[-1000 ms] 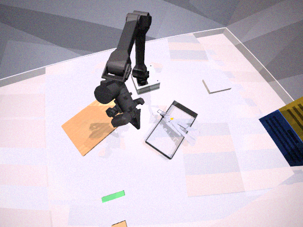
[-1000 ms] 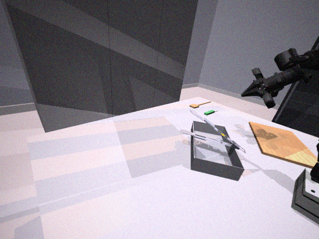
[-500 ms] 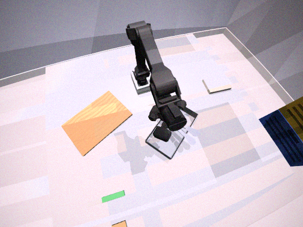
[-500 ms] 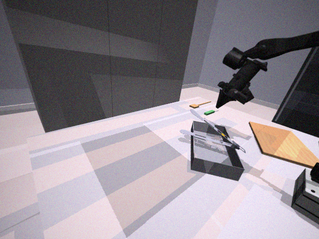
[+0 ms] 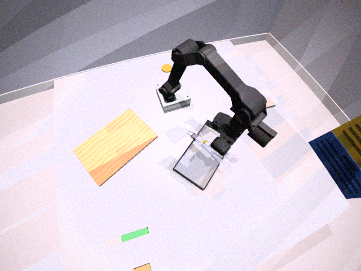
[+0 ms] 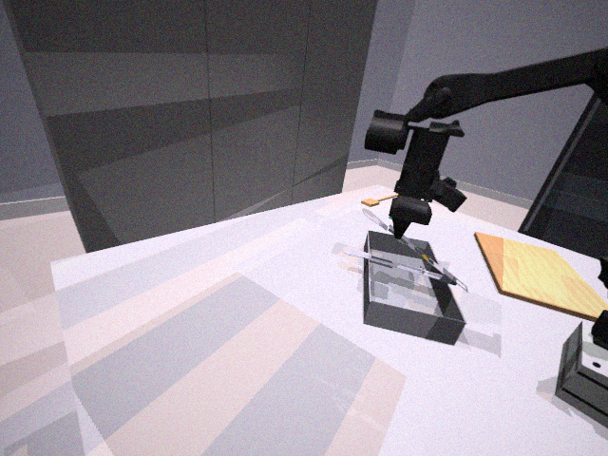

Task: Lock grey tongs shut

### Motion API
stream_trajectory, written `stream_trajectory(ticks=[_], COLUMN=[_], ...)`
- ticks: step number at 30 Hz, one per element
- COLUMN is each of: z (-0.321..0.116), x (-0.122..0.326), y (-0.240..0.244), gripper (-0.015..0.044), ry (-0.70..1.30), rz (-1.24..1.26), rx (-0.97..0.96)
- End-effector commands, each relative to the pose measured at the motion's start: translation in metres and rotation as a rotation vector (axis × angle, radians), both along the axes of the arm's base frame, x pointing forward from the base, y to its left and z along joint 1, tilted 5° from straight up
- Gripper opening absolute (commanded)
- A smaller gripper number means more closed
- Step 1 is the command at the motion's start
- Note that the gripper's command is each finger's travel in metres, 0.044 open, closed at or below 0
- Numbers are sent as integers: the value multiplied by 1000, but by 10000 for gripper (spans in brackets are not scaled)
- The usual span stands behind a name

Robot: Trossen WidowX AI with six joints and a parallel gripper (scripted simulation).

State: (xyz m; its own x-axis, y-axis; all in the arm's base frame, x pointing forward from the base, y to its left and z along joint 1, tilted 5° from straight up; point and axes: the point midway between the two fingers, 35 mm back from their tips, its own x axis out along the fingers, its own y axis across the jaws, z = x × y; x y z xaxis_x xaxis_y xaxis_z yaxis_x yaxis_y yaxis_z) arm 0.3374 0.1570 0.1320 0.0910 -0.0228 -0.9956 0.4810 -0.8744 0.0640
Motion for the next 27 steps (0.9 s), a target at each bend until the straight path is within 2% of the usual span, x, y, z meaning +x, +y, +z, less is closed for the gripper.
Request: stream_trajectory(ticks=[1, 27], z=[1, -27], x=[2, 6], y=[0, 0], gripper=[-150, -150], ry=[-2, -2], rz=[-37, -37], rx=[-17, -17])
